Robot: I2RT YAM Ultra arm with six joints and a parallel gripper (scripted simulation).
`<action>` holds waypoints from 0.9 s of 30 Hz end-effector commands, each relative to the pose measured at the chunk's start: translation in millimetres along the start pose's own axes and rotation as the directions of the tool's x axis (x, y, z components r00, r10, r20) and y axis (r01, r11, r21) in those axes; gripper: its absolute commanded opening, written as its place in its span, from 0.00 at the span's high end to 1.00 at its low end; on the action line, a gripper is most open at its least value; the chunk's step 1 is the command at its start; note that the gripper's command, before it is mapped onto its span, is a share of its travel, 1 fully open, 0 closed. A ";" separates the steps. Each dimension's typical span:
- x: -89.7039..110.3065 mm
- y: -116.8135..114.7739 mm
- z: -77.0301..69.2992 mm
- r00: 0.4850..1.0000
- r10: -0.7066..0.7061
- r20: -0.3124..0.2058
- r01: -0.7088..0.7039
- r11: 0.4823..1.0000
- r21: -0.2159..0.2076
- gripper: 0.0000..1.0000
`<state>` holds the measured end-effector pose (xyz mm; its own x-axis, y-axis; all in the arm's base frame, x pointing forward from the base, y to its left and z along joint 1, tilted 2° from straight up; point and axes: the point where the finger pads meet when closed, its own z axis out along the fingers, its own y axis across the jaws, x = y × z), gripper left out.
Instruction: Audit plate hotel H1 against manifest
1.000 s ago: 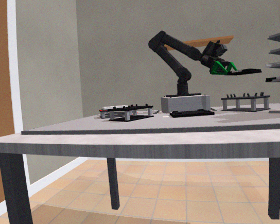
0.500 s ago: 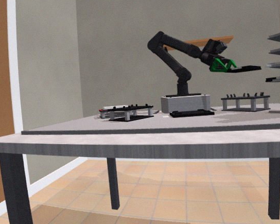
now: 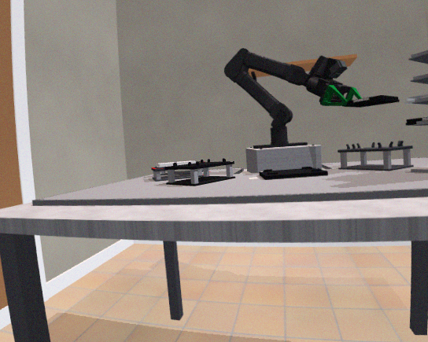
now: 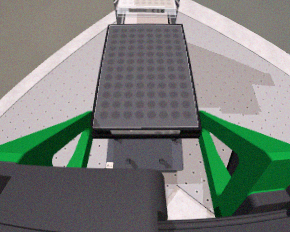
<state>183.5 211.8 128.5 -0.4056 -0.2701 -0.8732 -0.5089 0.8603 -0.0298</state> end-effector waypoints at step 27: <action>-34.1 -0.1 -16.9 0.999 0.022 0.032 -0.022 1.000 -0.001 0.14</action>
<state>182.5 211.8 152.5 -0.4049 -0.2685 -0.8741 -0.5090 0.8603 -0.0285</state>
